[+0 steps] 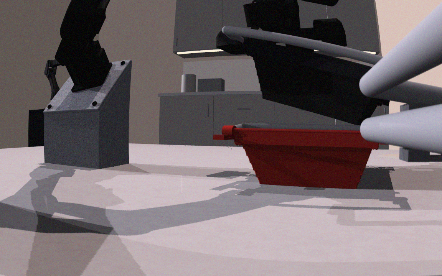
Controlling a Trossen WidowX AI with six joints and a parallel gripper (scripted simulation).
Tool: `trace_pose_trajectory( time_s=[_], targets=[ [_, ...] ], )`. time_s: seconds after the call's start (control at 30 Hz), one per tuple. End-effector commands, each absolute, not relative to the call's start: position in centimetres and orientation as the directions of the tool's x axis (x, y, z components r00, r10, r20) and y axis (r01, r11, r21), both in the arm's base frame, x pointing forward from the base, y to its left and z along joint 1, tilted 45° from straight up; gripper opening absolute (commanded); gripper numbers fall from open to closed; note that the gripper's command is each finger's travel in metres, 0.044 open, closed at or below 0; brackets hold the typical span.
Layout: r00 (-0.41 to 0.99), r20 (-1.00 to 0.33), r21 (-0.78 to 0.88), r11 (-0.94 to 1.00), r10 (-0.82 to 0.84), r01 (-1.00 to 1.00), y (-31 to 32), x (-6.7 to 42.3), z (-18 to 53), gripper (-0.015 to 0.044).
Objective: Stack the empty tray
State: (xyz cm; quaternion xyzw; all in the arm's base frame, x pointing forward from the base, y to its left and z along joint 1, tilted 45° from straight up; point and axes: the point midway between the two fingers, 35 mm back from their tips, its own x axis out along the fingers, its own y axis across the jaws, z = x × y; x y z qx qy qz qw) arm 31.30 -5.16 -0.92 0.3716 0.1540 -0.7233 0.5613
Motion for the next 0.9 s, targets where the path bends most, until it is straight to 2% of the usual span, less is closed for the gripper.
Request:
trace_pose_trajectory(
  time_s=[0.0, 0.87],
  targets=[
    [-0.119, -0.718, 0.175, -0.342, -0.686, 0.923, -5.61, 30.8, -1.19, 0.0],
    [-0.119, -0.717, 0.175, -0.342, -0.686, 0.923, -6.02, 30.42, -1.75, 0.0]
  ],
)
